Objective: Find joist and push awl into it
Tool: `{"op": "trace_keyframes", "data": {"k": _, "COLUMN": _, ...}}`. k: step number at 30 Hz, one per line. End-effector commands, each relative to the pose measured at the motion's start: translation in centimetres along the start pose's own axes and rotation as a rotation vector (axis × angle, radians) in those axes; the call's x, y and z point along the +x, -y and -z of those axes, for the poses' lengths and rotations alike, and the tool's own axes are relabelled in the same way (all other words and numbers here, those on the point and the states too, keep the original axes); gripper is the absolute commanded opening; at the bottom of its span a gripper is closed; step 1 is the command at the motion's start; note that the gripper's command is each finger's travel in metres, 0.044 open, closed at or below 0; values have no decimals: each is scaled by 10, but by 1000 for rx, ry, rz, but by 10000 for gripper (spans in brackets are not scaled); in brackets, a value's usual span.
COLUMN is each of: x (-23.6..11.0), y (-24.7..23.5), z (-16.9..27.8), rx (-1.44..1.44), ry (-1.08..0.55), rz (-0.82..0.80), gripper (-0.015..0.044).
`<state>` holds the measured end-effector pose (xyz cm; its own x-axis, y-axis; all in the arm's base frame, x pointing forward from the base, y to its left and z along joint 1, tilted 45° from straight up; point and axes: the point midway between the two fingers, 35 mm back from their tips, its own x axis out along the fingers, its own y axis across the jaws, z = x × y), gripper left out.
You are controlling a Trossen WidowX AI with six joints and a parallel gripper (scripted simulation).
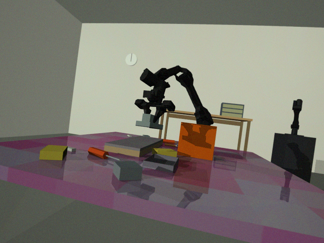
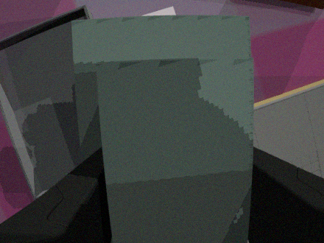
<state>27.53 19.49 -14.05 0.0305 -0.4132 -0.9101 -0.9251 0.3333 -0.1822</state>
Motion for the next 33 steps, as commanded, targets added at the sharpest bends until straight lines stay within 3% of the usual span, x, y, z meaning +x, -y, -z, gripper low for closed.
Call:
{"op": "trace_keyframes", "data": {"k": 1, "x": 9, "y": -25, "z": -10, "rx": -68, "ry": -4, "rz": -17, "gripper": 0}}
{"op": "trace_keyframes", "data": {"k": 11, "x": 46, "y": -100, "z": -16, "rx": -263, "ry": -69, "rz": -62, "gripper": 0}}
{"op": "trace_keyframes", "data": {"k": 33, "x": 97, "y": -97, "z": -1, "rx": -265, "ry": -71, "rz": -62, "gripper": 0}}
